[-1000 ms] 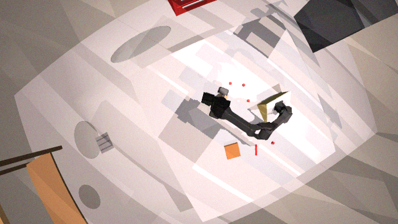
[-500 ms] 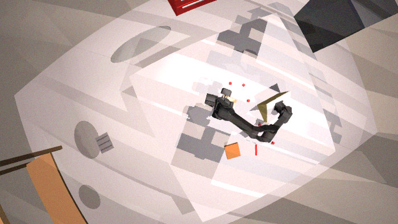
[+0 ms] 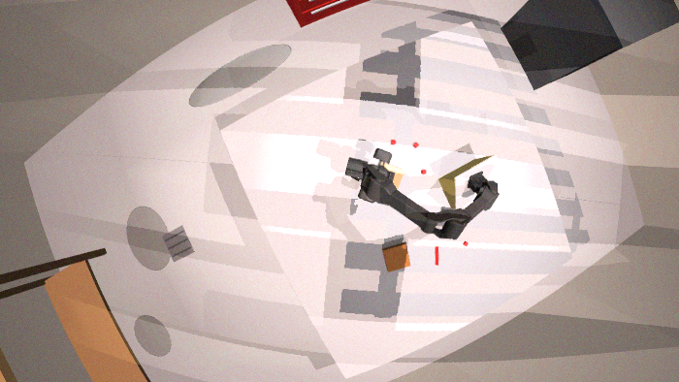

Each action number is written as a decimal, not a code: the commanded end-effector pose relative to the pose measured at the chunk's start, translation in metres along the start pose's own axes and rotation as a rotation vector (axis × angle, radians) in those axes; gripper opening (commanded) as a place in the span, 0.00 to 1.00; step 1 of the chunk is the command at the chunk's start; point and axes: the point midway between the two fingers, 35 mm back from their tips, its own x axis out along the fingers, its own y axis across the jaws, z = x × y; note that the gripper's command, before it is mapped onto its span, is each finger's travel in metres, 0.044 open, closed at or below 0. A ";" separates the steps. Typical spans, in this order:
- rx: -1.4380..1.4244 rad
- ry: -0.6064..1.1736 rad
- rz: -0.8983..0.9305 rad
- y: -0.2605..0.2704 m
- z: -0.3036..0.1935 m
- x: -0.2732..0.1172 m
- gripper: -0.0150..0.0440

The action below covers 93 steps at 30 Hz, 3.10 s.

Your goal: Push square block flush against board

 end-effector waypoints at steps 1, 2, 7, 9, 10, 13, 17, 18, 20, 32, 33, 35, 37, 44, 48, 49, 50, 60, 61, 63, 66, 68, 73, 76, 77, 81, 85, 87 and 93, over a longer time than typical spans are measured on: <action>-0.004 -0.005 0.003 0.002 0.009 -0.002 0.25; -0.004 -0.005 0.003 0.002 0.010 -0.002 0.25; -0.005 -0.006 0.003 0.002 0.018 -0.002 0.25; -0.005 -0.006 0.003 0.002 0.021 -0.002 0.25; -0.005 -0.006 0.003 0.002 0.023 -0.002 0.25; -0.005 -0.006 0.003 0.001 0.027 -0.002 0.25; -0.005 -0.007 0.003 0.001 0.033 -0.001 0.25; -0.005 -0.007 0.003 0.001 0.034 -0.001 0.25; 0.000 -0.004 0.003 0.001 0.029 -0.012 0.25; -0.004 -0.008 0.002 0.000 0.028 -0.052 0.25; -0.004 -0.008 0.002 0.000 0.028 -0.052 0.25; -0.004 -0.008 0.002 0.000 0.028 -0.052 0.25; -0.004 -0.008 0.002 0.000 0.028 -0.052 0.25; -0.004 -0.008 0.002 0.000 0.028 -0.052 0.25; -0.004 -0.008 0.002 0.000 0.028 -0.052 0.25; -0.004 -0.008 0.002 0.000 0.028 -0.052 0.25; -0.004 -0.008 0.002 0.000 0.028 -0.052 0.25; -0.005 -0.005 0.006 -0.001 0.027 -0.050 0.25; -0.022 -0.005 0.006 -0.002 0.027 -0.050 0.25; -0.084 -0.006 0.005 -0.006 0.026 -0.047 0.25; -0.187 -0.007 0.004 -0.014 0.024 -0.043 0.25; -0.255 -0.007 0.003 -0.018 0.023 -0.040 0.25; -0.426 -0.007 0.002 -0.030 0.019 -0.033 0.25; -0.529 -0.008 0.001 -0.037 0.016 -0.028 0.25; -0.563 -0.008 0.000 -0.040 0.015 -0.027 0.25; -0.700 -0.008 -0.001 -0.049 0.010 -0.021 0.25; -0.837 -0.007 -0.002 -0.058 0.005 -0.015 0.25; -0.905 -0.007 -0.003 -0.062 0.003 -0.012 0.25; -1.111 -0.006 -0.004 -0.075 -0.006 -0.003 0.25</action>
